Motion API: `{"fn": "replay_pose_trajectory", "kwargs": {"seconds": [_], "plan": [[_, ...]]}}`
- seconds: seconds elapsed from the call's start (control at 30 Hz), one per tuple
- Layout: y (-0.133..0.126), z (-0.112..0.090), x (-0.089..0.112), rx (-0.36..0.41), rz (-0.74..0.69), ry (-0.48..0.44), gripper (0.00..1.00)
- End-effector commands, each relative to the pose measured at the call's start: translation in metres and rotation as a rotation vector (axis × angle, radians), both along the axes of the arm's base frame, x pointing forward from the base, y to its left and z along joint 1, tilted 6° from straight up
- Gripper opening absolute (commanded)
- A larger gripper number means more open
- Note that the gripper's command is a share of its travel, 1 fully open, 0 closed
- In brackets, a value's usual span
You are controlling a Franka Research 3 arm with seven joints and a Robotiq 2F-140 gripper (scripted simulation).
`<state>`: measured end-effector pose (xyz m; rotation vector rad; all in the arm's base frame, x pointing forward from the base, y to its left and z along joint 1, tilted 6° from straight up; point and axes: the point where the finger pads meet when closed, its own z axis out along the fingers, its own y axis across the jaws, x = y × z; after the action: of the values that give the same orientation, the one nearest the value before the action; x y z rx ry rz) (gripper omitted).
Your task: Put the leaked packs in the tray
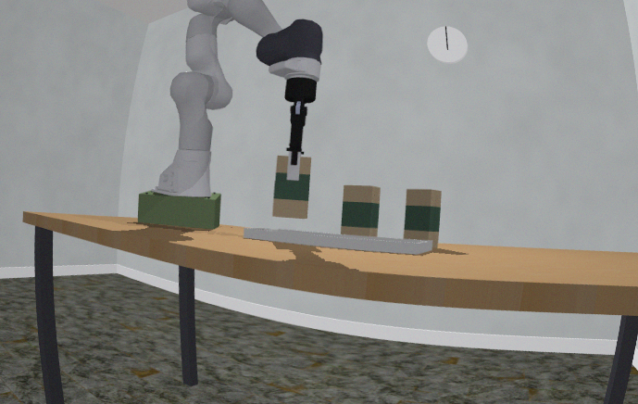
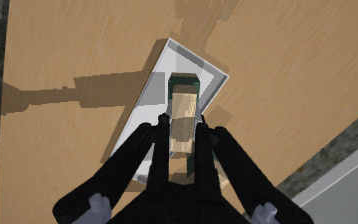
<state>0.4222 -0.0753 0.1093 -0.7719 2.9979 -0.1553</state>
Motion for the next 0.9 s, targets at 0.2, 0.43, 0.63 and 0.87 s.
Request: {"fn": "replay_pose_trajectory", "kwargs": {"seconds": [0.2, 0.43, 0.63, 0.87], "plan": [[-0.001, -0.001, 0.002, -0.002, 0.024, 0.001, 0.23], [-0.001, -0.009, 0.002, -0.002, 0.024, 0.001, 0.23], [-0.003, -0.023, 0.003, -0.002, 0.024, 0.001, 0.23], [-0.004, -0.038, 0.004, -0.002, 0.024, 0.001, 0.23]]}}
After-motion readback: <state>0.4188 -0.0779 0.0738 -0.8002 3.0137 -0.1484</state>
